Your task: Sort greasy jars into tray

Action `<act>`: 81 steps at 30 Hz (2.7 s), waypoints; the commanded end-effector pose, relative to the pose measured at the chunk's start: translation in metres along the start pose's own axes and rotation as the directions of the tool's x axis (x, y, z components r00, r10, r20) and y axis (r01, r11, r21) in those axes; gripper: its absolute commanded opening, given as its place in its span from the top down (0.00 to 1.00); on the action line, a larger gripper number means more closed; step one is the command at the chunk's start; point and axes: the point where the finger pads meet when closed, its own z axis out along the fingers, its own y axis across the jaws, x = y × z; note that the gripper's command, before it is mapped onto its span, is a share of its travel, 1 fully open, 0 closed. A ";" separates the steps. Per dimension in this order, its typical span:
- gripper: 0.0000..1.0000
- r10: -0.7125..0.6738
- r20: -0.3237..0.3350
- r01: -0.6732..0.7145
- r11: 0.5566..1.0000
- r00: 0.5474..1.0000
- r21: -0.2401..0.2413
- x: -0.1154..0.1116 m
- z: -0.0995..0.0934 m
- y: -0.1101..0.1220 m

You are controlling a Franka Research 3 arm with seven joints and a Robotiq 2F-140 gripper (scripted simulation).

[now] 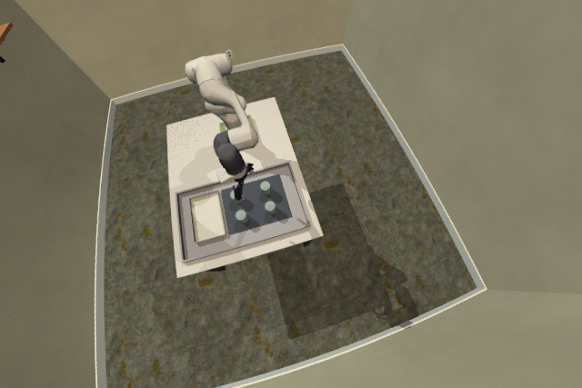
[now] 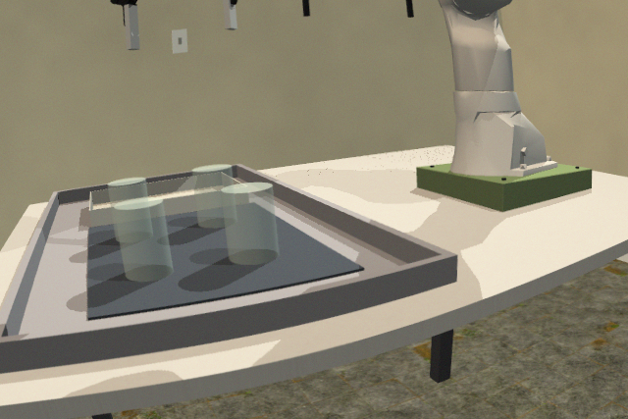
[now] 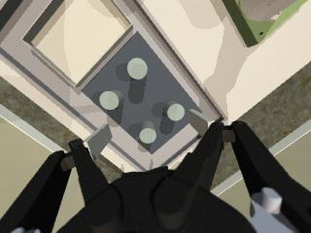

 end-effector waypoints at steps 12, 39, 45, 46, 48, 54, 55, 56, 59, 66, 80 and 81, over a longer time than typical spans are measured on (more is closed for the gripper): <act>0.00 0.204 0.004 -0.204 0.979 0.979 0.004 0.000 0.013 -0.002; 0.00 0.455 0.014 -0.455 0.890 0.890 0.007 0.001 0.030 -0.004; 0.00 0.526 0.017 -0.526 0.850 0.850 0.007 0.000 0.036 -0.005; 0.00 0.526 0.017 -0.526 0.850 0.850 0.007 0.000 0.036 -0.005; 0.00 0.526 0.017 -0.526 0.850 0.850 0.007 0.000 0.036 -0.005; 0.00 0.603 0.021 -0.604 0.797 0.797 0.008 0.000 0.040 -0.006; 0.00 0.603 0.021 -0.604 0.797 0.797 0.008 0.000 0.040 -0.006; 0.00 0.603 0.021 -0.604 0.797 0.797 0.008 0.000 0.040 -0.006; 0.00 0.603 0.021 -0.604 0.797 0.797 0.008 0.000 0.040 -0.006; 0.00 0.666 0.023 -0.666 0.746 0.746 0.009 0.000 0.044 -0.007; 0.00 0.785 0.028 -0.785 0.619 0.619 0.015 0.001 0.051 -0.011; 0.00 0.785 0.028 -0.785 0.619 0.619 0.015 0.001 0.051 -0.011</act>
